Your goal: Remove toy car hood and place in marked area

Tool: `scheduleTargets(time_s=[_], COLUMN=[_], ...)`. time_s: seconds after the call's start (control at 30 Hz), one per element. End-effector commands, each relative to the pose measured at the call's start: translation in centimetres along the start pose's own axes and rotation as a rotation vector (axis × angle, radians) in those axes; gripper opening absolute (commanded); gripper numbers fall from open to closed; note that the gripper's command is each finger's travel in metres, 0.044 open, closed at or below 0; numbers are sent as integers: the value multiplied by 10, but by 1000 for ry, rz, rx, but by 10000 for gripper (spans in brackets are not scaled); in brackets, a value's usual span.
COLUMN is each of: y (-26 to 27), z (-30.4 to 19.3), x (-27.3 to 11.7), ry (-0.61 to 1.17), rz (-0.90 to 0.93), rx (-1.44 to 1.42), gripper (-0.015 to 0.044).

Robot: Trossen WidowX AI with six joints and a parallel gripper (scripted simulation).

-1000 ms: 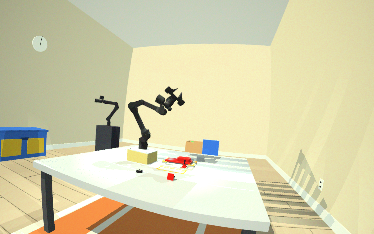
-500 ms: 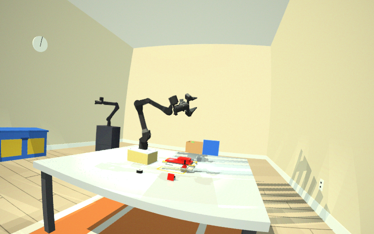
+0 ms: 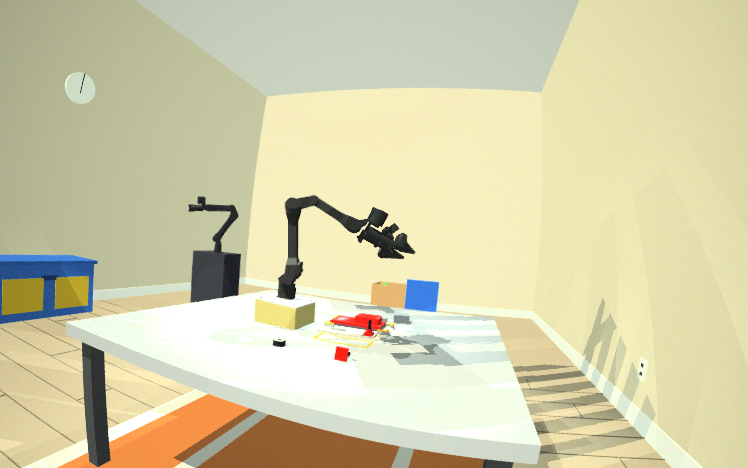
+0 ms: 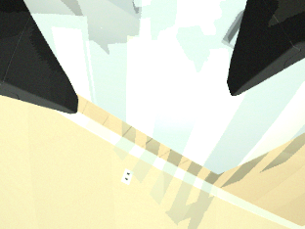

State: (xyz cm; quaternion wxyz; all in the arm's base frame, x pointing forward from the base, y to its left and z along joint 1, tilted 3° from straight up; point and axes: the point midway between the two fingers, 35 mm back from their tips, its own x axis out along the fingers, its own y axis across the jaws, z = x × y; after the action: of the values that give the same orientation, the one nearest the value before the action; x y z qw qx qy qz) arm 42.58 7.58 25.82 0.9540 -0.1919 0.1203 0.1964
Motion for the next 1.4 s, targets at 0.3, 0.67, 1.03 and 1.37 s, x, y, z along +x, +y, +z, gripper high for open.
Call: scheduleTargets(time_s=[0.3,0.67,1.03,1.37], y=[46,63,62,65], z=[-175,-193,-197,-205], x=[-18,-39,-38,-35], ry=[1016,1204,1204,1204], rz=[-76,-141,-141,-141], rx=[653,723,723,723], gripper=[440,440,440,440])
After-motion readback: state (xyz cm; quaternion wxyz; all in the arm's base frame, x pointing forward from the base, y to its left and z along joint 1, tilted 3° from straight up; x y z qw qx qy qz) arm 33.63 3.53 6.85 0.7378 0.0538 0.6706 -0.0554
